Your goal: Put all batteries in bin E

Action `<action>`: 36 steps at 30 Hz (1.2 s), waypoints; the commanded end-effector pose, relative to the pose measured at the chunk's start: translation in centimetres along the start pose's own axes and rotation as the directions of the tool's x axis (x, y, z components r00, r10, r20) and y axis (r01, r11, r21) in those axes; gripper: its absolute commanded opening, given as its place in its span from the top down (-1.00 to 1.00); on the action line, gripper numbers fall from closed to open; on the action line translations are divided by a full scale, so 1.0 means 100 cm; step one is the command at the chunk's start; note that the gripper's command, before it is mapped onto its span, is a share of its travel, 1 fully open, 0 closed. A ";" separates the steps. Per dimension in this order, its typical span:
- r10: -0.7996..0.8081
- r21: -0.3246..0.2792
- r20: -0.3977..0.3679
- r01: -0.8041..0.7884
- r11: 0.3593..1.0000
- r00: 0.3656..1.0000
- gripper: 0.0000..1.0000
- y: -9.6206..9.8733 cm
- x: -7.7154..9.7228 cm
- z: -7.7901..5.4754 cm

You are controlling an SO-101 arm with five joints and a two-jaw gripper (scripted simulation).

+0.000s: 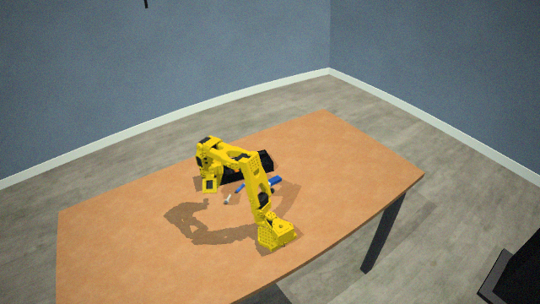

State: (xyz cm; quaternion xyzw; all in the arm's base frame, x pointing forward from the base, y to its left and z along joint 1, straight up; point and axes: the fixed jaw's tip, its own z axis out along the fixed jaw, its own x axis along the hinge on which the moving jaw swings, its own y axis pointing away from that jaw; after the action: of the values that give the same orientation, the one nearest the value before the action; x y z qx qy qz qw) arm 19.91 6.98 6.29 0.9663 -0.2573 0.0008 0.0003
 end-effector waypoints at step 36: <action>-0.180 0.064 -0.129 0.190 0.980 0.975 1.00 0.021 0.061 -0.021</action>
State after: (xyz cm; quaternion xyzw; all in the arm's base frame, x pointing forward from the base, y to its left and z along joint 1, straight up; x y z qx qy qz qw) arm 22.87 2.66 7.47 0.9836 -0.1773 0.0325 -0.0102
